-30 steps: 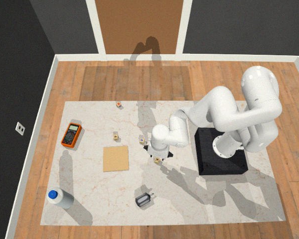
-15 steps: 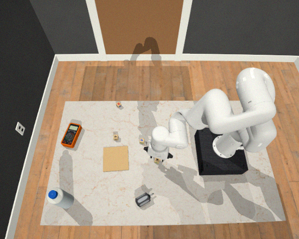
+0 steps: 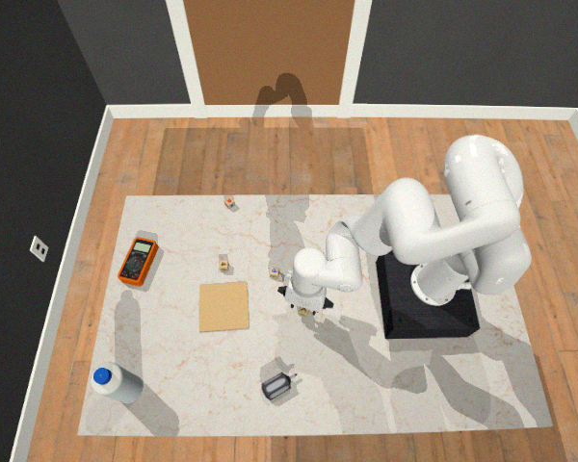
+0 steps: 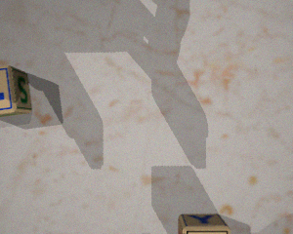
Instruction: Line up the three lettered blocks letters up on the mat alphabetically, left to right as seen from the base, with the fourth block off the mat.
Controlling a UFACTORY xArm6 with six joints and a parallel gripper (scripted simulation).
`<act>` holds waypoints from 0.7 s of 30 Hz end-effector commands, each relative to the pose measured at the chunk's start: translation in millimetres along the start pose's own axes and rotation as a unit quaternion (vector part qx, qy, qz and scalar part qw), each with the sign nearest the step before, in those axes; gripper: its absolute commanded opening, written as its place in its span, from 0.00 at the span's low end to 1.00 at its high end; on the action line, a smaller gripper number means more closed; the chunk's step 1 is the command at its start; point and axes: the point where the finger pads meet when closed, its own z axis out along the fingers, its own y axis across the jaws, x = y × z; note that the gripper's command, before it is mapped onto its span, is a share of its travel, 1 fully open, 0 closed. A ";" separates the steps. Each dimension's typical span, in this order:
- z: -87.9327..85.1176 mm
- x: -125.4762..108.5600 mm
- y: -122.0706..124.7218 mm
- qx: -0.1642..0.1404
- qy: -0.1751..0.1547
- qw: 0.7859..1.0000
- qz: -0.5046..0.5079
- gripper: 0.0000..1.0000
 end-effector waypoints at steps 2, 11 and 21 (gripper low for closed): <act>6.0 -0.8 -1.7 0.002 -0.001 1.000 0.000 0.64; 8.6 -0.8 -1.6 0.002 -0.001 1.000 0.000 0.64; 8.9 -0.8 -1.6 0.002 -0.001 1.000 0.000 0.64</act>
